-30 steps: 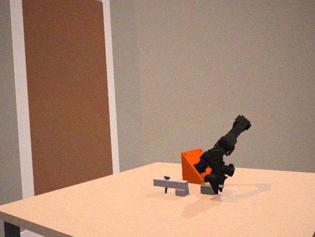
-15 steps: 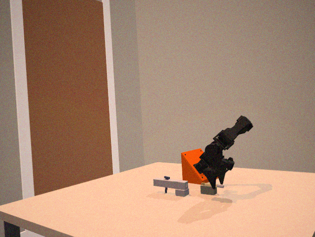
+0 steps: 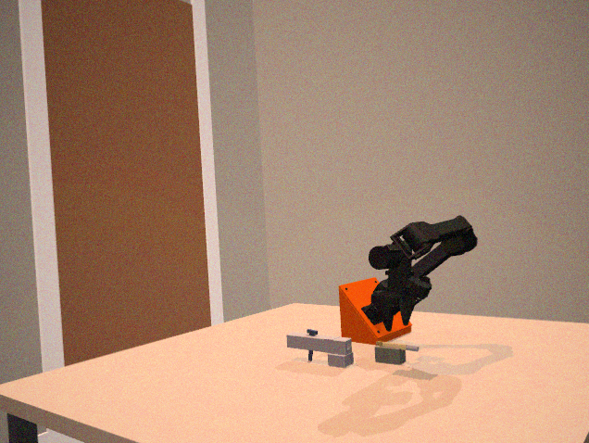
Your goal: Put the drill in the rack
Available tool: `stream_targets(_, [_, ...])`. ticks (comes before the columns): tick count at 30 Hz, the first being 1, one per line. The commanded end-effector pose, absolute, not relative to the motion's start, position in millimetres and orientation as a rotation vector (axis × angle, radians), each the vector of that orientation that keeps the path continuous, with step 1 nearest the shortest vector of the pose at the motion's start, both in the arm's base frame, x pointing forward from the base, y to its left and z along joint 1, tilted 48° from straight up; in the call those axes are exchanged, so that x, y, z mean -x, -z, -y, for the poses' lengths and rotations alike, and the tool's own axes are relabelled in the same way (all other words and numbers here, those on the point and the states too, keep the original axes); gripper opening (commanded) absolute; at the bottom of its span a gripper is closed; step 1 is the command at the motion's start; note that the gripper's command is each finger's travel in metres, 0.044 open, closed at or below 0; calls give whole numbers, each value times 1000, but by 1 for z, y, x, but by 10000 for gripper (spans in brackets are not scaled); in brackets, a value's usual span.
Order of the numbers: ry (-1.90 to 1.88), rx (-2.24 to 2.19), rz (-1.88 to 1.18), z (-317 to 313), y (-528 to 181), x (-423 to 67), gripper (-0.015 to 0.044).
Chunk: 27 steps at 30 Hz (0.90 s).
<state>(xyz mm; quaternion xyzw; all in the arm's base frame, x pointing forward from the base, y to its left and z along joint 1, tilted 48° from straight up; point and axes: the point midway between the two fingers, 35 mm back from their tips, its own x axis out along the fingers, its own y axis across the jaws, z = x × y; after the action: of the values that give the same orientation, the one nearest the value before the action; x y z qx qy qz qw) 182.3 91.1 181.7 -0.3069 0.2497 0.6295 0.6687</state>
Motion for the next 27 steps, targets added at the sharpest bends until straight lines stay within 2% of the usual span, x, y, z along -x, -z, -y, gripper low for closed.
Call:
stream_targets(1, [-1250, 711, -735, -47, -167, -194, 440])
stream_targets(6, [-977, 700, -1022, 32, -149, -190, 440])
stream_targets(12, [-667, 610, -1367, 119, -138, -147, 440])
stream_targets(20, [-285, 362, -1795, 194, -140, -44, 440])
stream_targets(27, [-12, 38, -2138, 206, -157, 67, 440])
